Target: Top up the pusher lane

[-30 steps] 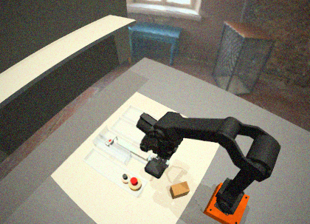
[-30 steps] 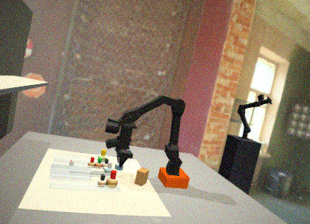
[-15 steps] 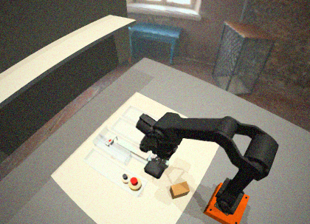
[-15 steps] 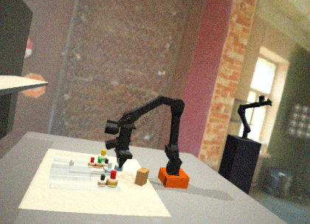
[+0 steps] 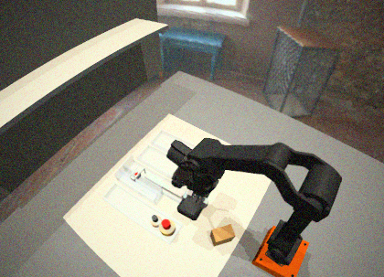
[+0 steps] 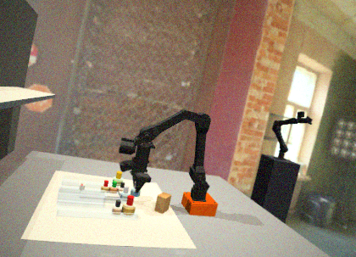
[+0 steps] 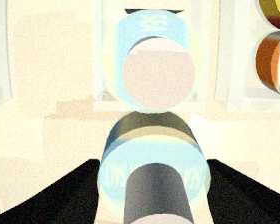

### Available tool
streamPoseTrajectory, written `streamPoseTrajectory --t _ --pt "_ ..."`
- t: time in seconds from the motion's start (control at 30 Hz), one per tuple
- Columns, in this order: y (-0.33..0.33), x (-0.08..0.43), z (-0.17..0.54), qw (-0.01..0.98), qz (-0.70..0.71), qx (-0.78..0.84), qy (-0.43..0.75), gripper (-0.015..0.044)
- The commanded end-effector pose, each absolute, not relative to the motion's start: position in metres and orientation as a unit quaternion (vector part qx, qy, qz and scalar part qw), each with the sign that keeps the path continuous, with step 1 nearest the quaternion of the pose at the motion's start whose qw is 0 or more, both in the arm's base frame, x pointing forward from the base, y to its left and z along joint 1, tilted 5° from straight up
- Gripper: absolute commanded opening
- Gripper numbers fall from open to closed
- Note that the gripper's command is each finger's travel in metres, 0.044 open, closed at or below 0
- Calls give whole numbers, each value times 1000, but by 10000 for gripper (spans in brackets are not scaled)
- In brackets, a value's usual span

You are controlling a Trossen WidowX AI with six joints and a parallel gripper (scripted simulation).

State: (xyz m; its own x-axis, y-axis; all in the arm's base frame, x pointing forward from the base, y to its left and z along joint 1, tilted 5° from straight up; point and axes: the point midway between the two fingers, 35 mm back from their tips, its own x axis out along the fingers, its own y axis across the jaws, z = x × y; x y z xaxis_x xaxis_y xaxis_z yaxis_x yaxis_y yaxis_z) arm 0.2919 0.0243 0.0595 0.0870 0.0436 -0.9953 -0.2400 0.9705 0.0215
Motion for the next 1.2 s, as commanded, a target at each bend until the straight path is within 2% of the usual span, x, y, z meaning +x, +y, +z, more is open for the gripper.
streamPoseTrajectory --t 0.0,1.17 --pt "26 297 60 736 98 -72 666 0" --pt "29 311 61 736 98 -72 666 0"
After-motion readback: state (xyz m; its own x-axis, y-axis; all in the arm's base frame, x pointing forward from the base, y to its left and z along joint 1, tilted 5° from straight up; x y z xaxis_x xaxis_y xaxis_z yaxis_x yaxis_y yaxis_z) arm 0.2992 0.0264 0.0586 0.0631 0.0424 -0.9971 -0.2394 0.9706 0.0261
